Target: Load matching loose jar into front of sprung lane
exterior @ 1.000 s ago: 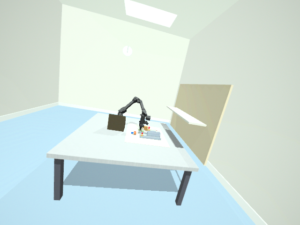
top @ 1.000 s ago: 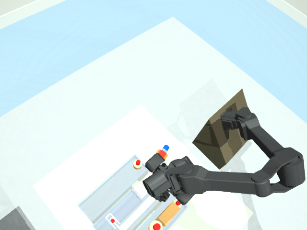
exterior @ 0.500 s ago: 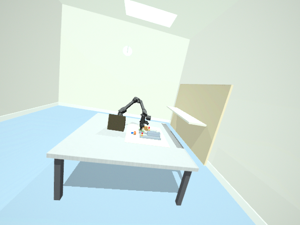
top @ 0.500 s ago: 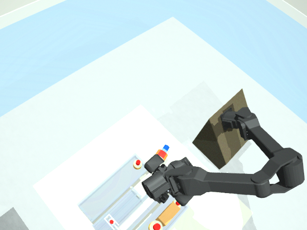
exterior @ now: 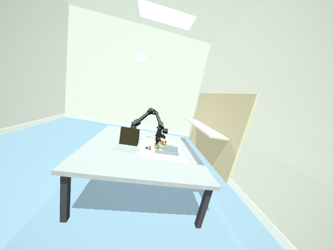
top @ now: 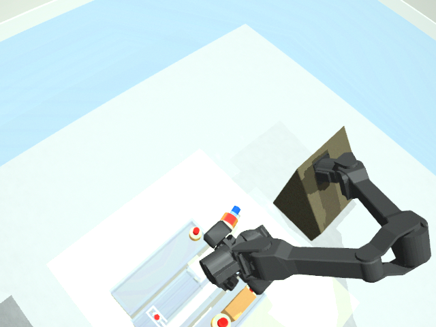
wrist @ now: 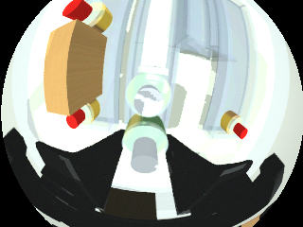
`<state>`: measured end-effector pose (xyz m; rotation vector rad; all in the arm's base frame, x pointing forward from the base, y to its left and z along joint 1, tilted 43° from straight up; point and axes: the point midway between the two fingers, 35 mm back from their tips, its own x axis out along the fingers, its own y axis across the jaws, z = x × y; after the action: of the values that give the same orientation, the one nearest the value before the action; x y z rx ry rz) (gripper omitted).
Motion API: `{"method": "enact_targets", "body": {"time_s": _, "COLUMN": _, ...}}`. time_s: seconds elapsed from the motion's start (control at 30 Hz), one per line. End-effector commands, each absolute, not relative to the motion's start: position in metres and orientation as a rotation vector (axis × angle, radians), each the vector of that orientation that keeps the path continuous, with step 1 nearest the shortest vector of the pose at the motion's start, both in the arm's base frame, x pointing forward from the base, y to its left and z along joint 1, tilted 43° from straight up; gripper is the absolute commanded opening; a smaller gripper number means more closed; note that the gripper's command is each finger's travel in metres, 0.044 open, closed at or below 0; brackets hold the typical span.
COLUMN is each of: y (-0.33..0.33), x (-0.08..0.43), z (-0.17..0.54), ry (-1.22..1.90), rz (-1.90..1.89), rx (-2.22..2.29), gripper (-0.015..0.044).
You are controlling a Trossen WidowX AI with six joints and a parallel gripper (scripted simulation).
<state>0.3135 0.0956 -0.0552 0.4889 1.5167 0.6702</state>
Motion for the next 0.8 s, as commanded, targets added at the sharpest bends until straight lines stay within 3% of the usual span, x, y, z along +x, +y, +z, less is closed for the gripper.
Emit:
{"method": "enact_targets", "body": {"time_s": 0.0, "y": 0.0941, "x": 0.3259, "z": -0.0507, "ry": 1.483, "rz": 0.674, "rx": 0.484, "gripper": 0.0}}
{"method": "enact_targets", "body": {"time_s": 0.77, "y": 0.0934, "x": 0.3277, "z": -0.0521, "ry": 1.482, "rz": 0.674, "rx": 0.484, "gripper": 0.0}}
